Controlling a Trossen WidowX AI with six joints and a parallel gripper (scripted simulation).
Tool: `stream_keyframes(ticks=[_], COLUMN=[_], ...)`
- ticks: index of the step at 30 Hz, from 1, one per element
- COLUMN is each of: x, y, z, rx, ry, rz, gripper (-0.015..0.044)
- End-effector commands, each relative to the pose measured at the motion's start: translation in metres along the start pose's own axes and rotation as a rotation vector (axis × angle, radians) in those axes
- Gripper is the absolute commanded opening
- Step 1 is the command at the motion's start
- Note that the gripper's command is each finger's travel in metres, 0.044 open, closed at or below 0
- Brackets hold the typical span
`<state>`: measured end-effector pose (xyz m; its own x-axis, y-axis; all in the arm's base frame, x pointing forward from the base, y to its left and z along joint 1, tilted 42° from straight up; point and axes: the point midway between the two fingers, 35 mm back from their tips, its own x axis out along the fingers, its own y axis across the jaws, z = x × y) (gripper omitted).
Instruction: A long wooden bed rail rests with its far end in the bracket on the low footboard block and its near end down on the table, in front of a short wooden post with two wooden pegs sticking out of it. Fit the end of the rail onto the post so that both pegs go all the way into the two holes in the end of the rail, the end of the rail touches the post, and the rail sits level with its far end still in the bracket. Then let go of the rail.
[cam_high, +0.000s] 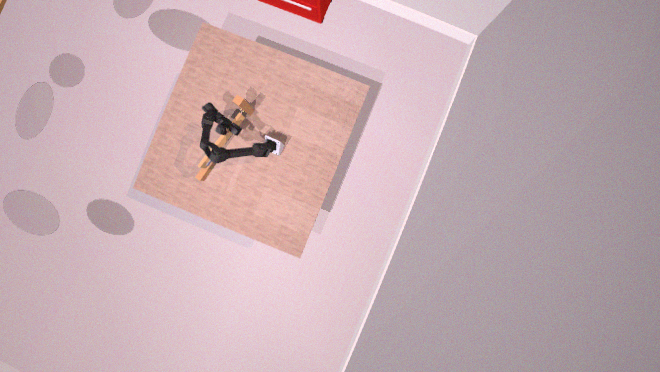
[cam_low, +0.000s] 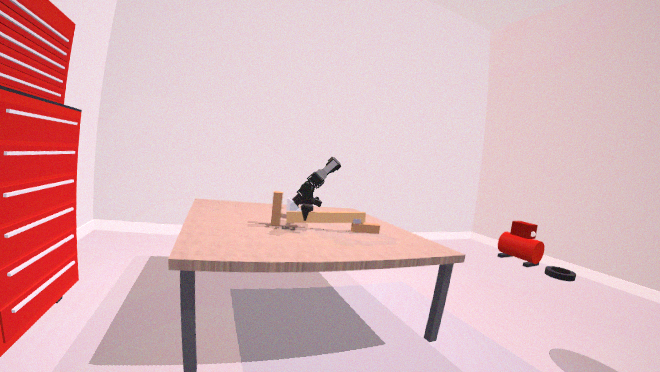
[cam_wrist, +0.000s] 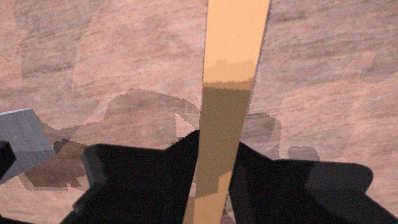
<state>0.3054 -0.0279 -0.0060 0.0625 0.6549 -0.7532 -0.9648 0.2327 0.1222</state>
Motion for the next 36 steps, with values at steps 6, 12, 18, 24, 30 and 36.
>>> stream_keyframes(ticks=[6,12,18,24,30,36], x=[-0.009,-0.012,-0.015,-0.018,-0.021,-0.024], y=[-0.003,-0.003,-0.003,-0.003,-0.003,-0.003], z=[0.002,0.001,0.001,0.001,0.001,0.001], rx=[-0.002,-0.002,-0.002,-0.002,-0.002,-0.002], ry=[-0.009,-0.009,-0.009,-0.009,-0.009,-0.009], rz=[-0.015,-0.015,-0.015,-0.015,-0.015,-0.015], gripper=[0.0,0.0,0.0,0.0,0.0,0.0])
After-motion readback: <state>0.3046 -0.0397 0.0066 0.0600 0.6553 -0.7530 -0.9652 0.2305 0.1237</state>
